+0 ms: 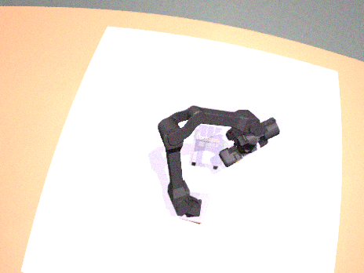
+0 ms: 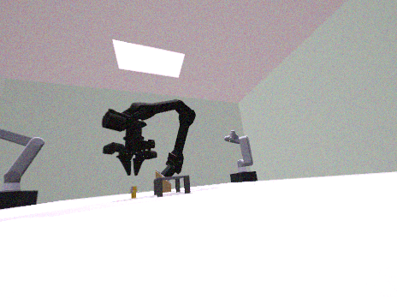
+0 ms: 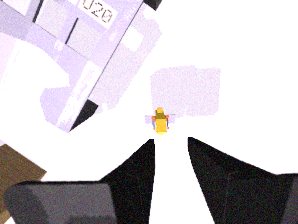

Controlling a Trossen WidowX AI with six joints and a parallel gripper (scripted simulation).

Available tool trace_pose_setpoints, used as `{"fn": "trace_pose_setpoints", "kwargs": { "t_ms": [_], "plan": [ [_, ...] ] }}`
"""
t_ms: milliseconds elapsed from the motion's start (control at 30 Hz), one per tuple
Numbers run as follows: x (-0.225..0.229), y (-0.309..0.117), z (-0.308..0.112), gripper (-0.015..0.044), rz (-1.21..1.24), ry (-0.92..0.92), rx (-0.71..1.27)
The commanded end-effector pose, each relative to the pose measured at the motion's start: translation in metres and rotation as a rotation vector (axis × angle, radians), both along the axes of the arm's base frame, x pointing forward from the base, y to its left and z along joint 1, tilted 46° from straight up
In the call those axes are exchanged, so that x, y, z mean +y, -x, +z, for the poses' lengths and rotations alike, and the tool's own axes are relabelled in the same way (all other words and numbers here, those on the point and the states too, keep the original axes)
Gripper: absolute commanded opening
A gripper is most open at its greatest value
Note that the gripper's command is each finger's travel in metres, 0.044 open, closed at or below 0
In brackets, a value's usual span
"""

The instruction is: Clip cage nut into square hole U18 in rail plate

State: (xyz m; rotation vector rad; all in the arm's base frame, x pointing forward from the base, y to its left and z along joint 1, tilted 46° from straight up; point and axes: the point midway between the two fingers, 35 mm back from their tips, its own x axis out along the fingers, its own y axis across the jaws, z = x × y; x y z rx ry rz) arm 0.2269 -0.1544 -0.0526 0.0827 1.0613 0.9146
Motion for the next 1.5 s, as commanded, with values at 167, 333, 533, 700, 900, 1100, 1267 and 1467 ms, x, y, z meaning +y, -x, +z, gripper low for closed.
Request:
{"fn": "trace_pose_setpoints", "kwargs": {
  "t_ms": [167,333,533,700,900,1100,1267,1467],
  "plan": [
    [0.019,-0.001,-0.014,0.012,0.005,-0.019,0.012],
    [0.023,-0.002,-0.019,0.012,0.005,-0.019,0.012],
    [0.03,-0.004,-0.025,0.012,0.005,-0.019,0.012],
    [0.034,-0.004,-0.029,0.012,0.005,-0.02,0.012],
    [0.034,-0.004,-0.029,0.012,0.005,-0.02,0.012],
    [0.036,-0.005,-0.031,0.012,0.005,-0.02,0.011],
    [0.036,-0.005,-0.031,0.012,0.005,-0.02,0.011],
    [0.036,-0.005,-0.031,0.012,0.005,-0.02,0.011]
  ]
}}
